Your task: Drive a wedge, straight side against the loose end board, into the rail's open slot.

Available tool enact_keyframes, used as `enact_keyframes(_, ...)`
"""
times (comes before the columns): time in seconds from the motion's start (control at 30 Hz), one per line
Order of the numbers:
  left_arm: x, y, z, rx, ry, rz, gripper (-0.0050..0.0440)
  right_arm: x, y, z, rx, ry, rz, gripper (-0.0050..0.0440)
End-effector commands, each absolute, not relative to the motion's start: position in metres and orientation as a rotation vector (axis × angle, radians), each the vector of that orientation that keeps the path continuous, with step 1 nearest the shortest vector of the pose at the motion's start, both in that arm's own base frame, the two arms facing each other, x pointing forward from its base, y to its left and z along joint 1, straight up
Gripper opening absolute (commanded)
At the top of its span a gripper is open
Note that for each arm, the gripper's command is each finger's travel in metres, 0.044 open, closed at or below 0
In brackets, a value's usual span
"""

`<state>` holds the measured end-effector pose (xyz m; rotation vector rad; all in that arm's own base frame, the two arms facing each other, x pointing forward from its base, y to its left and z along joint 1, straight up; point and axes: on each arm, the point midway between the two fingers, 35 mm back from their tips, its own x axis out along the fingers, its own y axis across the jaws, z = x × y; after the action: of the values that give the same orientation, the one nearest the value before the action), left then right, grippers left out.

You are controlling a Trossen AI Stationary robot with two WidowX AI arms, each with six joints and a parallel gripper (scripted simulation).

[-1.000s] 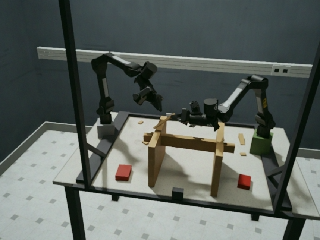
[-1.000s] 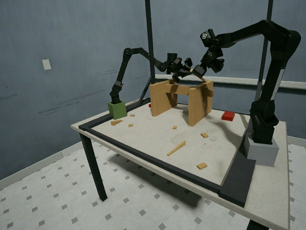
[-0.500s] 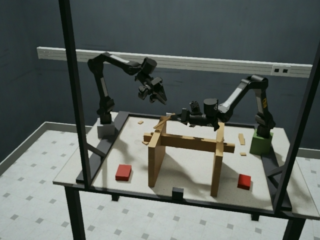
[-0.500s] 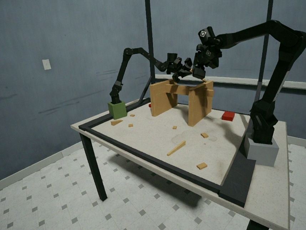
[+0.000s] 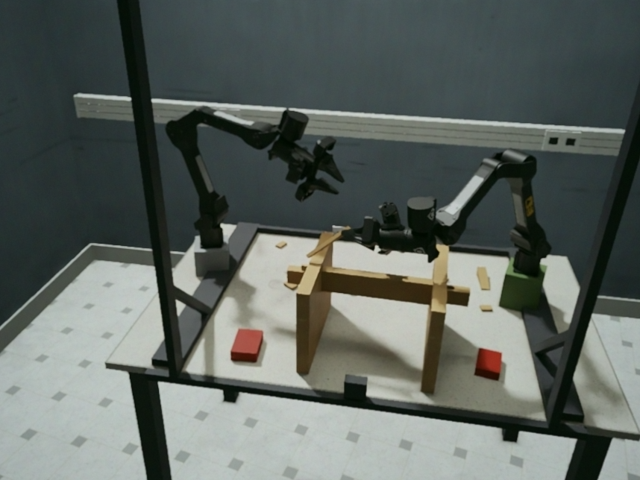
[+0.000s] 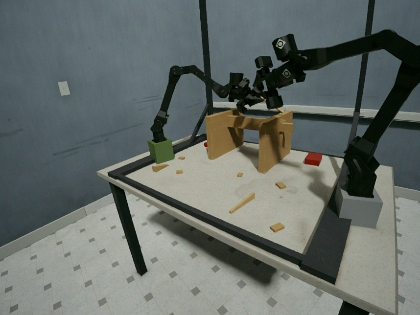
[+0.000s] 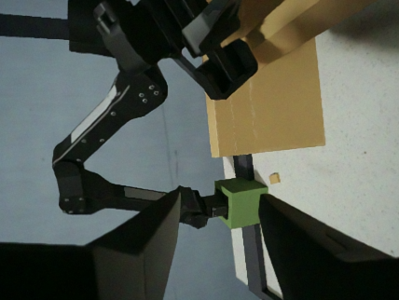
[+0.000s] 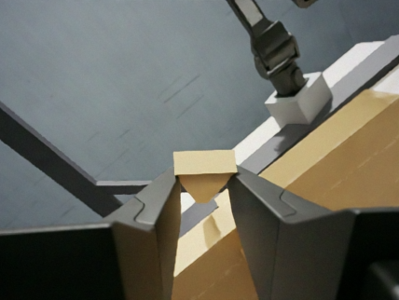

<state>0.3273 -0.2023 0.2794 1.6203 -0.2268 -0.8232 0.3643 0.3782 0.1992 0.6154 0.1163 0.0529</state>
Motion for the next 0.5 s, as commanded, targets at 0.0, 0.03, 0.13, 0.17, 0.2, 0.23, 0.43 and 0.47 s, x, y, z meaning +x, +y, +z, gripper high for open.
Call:
enact_keyframes(0.0,0.330,-0.179,0.293,1.460,-0.161,-0.707,0.0175,0.363,0.378,0.205,0.624,0.109,0.055,0.0010)
enact_keyframes(0.03,0.331,-0.173,0.294,1.422,-0.144,-0.686,0.0175,0.363,0.378,0.205,0.624,0.109,0.055,0.0010)
enact_keyframes(0.13,0.334,-0.158,0.298,1.307,-0.097,-0.622,0.0175,0.363,0.378,0.205,0.624,0.109,0.055,0.0010)
enact_keyframes(0.17,0.335,-0.153,0.299,1.269,-0.084,-0.600,0.0175,0.363,0.378,0.205,0.624,0.109,0.055,0.0010)
enact_keyframes(0.2,0.335,-0.153,0.299,1.269,-0.084,-0.600,0.0175,0.363,0.378,0.205,0.624,0.109,0.055,0.0010)
enact_keyframes(0.23,0.335,-0.153,0.299,1.269,-0.084,-0.600,0.0175,0.363,0.378,0.205,0.624,0.109,0.055,0.0010)
enact_keyframes(0.43,0.337,-0.127,0.303,1.080,-0.026,-0.496,0.0175,0.363,0.378,0.205,0.624,0.109,0.055,0.0010)
enact_keyframes(0.47,0.337,-0.123,0.305,1.040,-0.022,-0.475,0.0175,0.363,0.378,0.205,0.624,0.109,0.055,0.0010)
